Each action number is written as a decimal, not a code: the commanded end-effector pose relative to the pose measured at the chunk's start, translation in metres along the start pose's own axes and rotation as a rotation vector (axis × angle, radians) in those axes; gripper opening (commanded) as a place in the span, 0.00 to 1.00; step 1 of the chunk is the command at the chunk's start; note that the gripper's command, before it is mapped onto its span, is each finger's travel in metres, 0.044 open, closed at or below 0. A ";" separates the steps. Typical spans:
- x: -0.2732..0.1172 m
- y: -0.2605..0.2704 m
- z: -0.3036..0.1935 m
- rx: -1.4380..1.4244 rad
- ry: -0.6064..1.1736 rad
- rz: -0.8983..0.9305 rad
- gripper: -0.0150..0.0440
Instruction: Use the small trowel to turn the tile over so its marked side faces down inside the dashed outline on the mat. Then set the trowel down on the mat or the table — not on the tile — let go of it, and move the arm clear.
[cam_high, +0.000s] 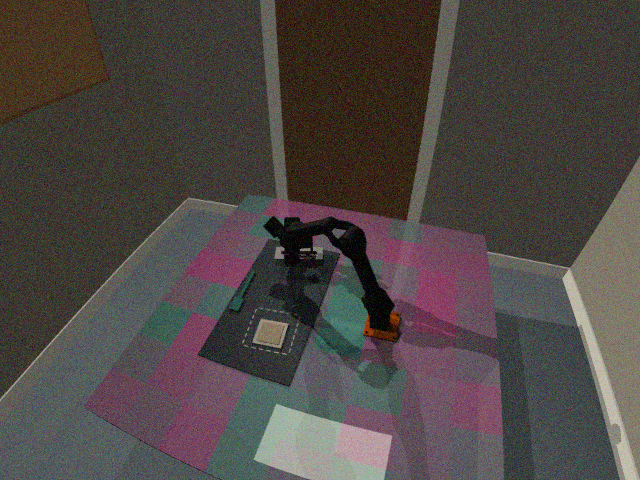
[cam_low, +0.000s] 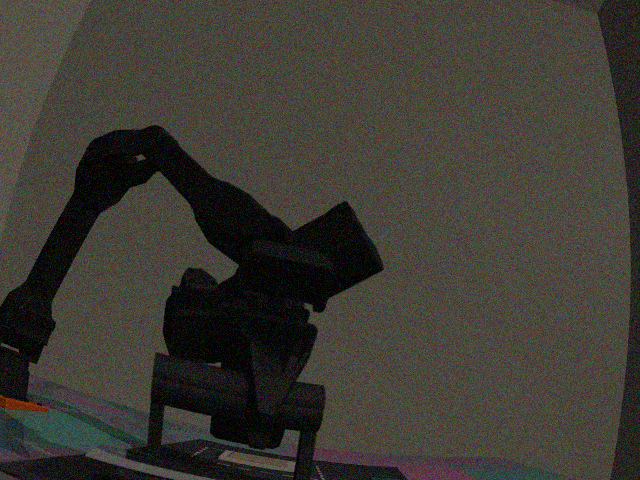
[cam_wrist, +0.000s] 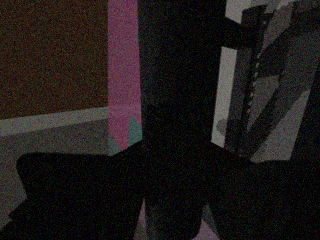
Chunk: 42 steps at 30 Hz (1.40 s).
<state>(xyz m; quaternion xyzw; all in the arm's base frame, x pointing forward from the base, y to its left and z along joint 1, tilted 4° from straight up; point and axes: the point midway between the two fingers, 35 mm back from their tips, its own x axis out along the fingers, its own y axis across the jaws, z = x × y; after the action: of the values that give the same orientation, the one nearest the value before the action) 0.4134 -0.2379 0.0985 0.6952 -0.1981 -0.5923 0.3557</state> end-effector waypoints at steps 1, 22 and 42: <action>-0.003 0.007 -0.002 0.015 0.003 0.018 0.25; 0.017 -0.015 -0.003 0.015 0.003 0.014 0.25; 0.021 -0.020 -0.003 0.016 0.004 0.013 0.76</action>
<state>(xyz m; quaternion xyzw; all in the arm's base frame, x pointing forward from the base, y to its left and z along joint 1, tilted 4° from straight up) 0.4180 -0.2378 0.0685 0.6969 -0.2036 -0.5885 0.3557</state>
